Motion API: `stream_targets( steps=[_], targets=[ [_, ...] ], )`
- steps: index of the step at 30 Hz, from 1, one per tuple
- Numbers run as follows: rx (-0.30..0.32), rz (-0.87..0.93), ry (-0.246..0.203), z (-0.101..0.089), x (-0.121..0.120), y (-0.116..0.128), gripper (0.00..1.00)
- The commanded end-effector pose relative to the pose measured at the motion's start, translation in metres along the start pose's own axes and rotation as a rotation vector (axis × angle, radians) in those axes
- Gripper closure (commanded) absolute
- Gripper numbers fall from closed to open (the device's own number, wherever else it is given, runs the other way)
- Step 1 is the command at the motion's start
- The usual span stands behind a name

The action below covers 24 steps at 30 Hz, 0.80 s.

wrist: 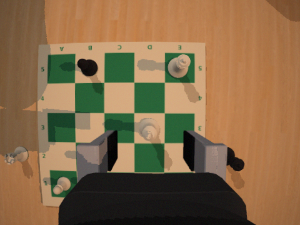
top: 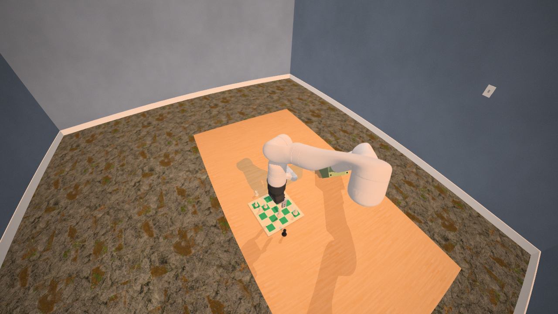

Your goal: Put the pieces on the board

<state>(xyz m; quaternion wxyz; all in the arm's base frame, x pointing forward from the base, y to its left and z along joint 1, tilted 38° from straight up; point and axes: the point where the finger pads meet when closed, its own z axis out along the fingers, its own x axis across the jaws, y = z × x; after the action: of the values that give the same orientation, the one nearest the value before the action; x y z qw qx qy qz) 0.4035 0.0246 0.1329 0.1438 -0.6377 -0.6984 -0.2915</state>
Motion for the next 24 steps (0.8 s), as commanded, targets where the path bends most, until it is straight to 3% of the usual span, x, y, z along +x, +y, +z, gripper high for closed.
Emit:
stream_targets(
  steps=[1, 24],
  targets=[
    [-0.002, 0.000, -0.001, -0.0008, -0.0002, 0.0005, 0.00],
    [-0.002, 0.023, 0.000, -0.0005, -0.0016, 0.0010, 0.00]
  ],
)
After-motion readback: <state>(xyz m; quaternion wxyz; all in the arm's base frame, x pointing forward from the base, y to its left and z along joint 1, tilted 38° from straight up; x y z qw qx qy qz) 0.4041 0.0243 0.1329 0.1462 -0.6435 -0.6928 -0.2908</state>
